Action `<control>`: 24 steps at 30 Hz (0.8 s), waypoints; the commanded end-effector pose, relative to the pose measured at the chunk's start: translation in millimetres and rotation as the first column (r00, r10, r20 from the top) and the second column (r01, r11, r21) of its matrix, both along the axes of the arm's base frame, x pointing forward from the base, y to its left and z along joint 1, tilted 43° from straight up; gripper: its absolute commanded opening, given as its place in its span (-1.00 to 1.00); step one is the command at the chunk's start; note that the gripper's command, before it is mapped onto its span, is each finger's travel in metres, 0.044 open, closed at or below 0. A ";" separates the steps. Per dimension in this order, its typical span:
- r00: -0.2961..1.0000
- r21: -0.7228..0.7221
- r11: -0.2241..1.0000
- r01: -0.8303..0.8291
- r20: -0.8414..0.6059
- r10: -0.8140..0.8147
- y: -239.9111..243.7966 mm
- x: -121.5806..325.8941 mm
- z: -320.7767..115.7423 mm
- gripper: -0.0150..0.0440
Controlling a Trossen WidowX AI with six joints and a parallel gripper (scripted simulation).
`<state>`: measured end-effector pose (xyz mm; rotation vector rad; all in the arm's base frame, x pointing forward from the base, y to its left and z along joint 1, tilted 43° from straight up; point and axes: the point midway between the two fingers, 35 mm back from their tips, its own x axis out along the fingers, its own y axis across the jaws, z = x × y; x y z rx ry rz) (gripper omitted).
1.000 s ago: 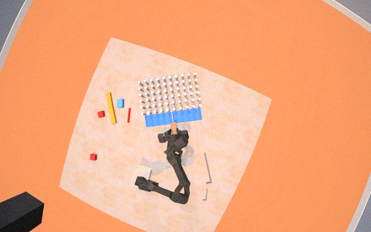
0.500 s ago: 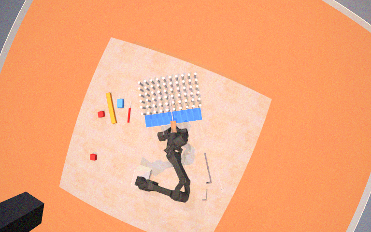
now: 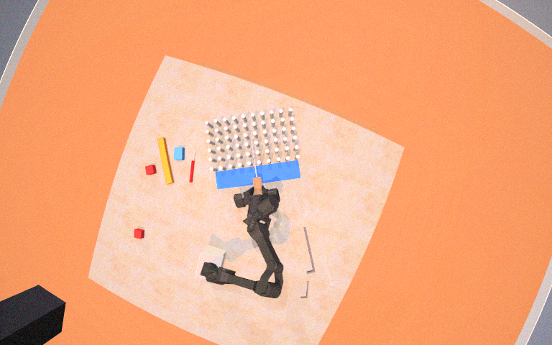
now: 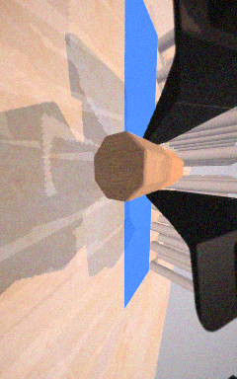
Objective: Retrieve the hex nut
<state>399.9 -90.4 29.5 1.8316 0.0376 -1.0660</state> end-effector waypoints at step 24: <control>1.000 0.002 1.000 -0.001 0.012 0.001 1.5 11.7 -5.4 -0.49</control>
